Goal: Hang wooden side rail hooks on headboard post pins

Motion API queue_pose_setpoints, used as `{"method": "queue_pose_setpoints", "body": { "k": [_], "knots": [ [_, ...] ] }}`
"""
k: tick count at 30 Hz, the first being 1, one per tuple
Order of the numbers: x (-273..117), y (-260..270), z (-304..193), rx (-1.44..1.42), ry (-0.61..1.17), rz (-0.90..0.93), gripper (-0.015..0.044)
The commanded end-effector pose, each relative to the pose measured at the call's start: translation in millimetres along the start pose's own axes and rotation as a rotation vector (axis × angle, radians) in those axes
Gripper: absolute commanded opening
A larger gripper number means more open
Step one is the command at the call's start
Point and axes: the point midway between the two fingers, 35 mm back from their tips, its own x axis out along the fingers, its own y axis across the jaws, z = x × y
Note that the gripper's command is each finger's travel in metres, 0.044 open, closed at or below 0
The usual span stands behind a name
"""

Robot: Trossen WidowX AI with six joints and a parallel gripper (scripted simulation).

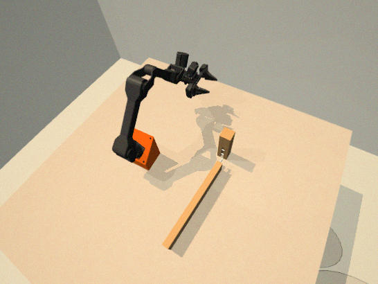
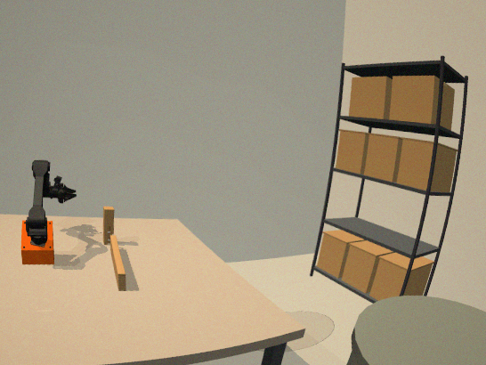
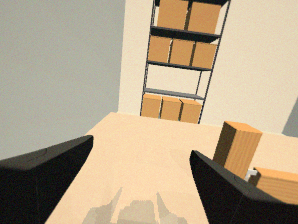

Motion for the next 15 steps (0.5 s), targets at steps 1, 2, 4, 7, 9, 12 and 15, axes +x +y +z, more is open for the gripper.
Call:
{"method": "queue_pose_setpoints", "body": {
  "k": [1,2,4,7,9,12,15],
  "knots": [
    [0,0,1,0.000,0.000,0.000,0.0426],
    [0,1,3,0.000,0.000,0.000,0.0440],
    [0,3,10,0.000,0.000,0.000,0.0440],
    [0,5,26,0.001,0.000,0.000,0.0440],
    [0,5,41,0.001,0.000,0.000,0.0440],
    [0,2,59,0.001,0.000,0.000,0.0440],
    [1,2,52,-0.001,0.003,0.002,0.0440]
  ]
}}
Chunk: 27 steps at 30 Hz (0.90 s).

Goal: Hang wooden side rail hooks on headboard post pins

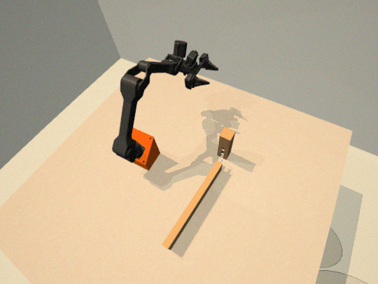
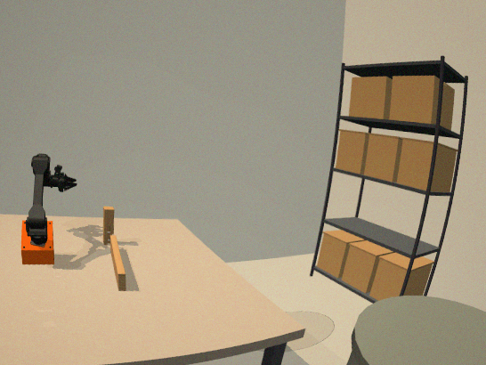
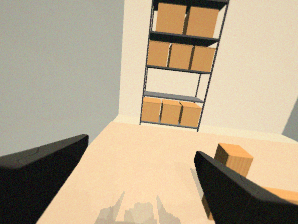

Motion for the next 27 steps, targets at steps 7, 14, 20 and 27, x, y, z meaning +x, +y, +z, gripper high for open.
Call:
{"method": "queue_pose_setpoints", "body": {
  "k": [7,14,20,27],
  "knots": [
    [51,-29,8,-0.245,0.154,0.085,0.0440],
    [116,-93,1,-0.599,0.327,0.278,0.0440],
    [147,-159,-19,-0.867,0.383,0.514,0.0440],
    [152,-240,-50,-1.101,0.320,0.788,0.0440]
  ]
}}
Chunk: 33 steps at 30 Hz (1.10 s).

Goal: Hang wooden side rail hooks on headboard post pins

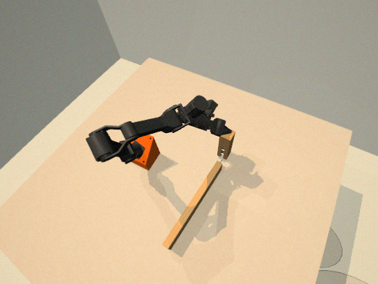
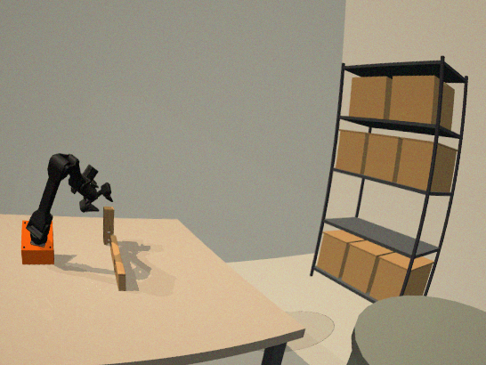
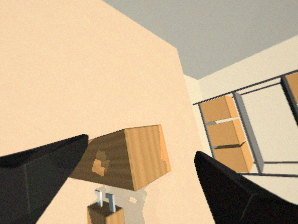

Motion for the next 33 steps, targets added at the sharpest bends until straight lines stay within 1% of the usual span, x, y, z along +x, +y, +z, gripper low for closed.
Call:
{"method": "queue_pose_setpoints", "body": {
  "k": [1,7,10,33],
  "knots": [
    [-8,2,-40,-0.145,-0.053,0.062,0.0440],
    [-29,25,-105,-0.433,-0.164,0.120,0.0440],
    [-39,38,-123,-0.536,-0.212,0.120,0.0440],
    [-39,39,-124,-0.543,-0.215,0.120,0.0440]
  ]
}}
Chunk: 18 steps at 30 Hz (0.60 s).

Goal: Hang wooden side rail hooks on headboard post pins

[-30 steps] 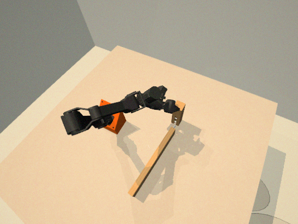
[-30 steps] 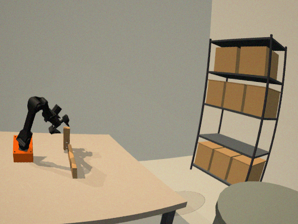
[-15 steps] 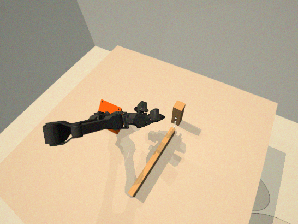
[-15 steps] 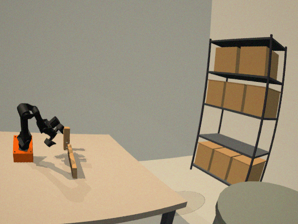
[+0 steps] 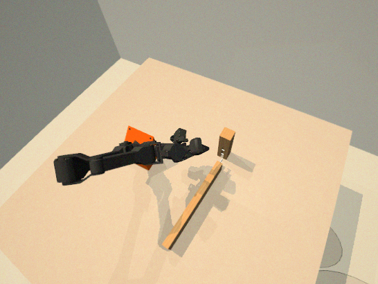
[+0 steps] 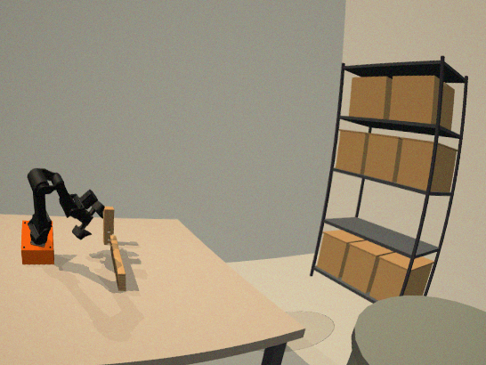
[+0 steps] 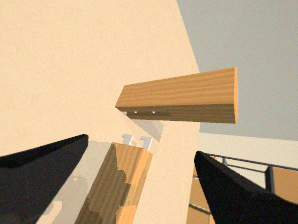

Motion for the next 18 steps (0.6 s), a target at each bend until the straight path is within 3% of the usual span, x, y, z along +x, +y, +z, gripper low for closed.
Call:
{"method": "queue_pose_setpoints", "body": {
  "k": [1,15,18],
  "knots": [
    [0,-1,0,0.011,-0.004,-0.002,0.0440],
    [0,-24,-9,1.197,-0.003,0.178,0.0440],
    [0,-26,-10,1.255,0.003,0.188,0.0440]
  ]
}}
